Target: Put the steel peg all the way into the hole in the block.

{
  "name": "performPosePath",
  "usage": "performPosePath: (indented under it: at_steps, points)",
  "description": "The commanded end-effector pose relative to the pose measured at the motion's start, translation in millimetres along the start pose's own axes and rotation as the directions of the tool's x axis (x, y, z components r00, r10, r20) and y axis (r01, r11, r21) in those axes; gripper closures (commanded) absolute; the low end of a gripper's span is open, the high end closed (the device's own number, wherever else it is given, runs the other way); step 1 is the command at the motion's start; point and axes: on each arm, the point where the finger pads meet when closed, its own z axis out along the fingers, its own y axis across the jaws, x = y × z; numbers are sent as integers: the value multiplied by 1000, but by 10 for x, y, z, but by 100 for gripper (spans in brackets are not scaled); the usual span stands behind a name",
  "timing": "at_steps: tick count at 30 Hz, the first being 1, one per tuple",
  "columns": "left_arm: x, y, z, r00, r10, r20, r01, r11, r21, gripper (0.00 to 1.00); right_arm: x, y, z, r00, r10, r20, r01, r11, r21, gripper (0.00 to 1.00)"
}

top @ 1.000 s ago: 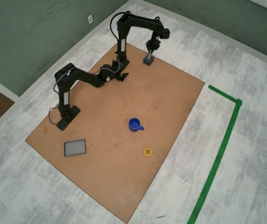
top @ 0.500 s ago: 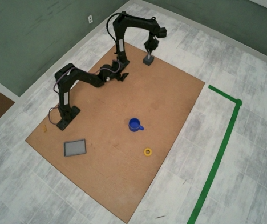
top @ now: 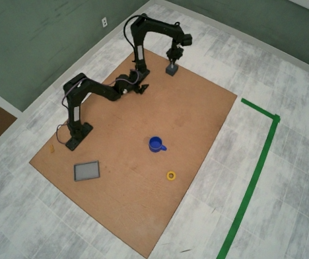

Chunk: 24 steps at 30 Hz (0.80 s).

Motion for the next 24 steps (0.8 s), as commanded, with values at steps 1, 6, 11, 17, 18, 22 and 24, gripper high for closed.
performPosePath:
  at_steps: [1,6,11,17,18,22,24]
  points:
    - [-78,-17,9,1000,1,29,-1,1000,17,100,-91,5,-7,1000,-2,22,2,1000,-1,0]
    - [-79,-16,93,1000,1,28,-1,1000,17,100,-91,5,-7,1000,-2,22,2,1000,-1,0]
    - [-79,-13,177,1000,1,28,-1,1000,16,100,-91,5,-7,1000,-2,22,2,1000,-1,0]
    - [-69,-2,258,1000,1,21,-1,1000,10,100,-91,5,-7,1000,-2,22,2,1000,-1,0]
    - [-69,-2,258,1000,1,21,-1,1000,10,100,-91,5,-7,1000,-2,22,2,1000,-1,0]
    - [-87,-18,240,1000,1,26,-1,1000,15,100,-91,5,-7,1000,-2,22,2,1000,-1,0]
    - [-44,-23,204,1000,0,20,-1,1000,15,89,-91,5,-7,1000,-2,22,2,1000,-1,0]
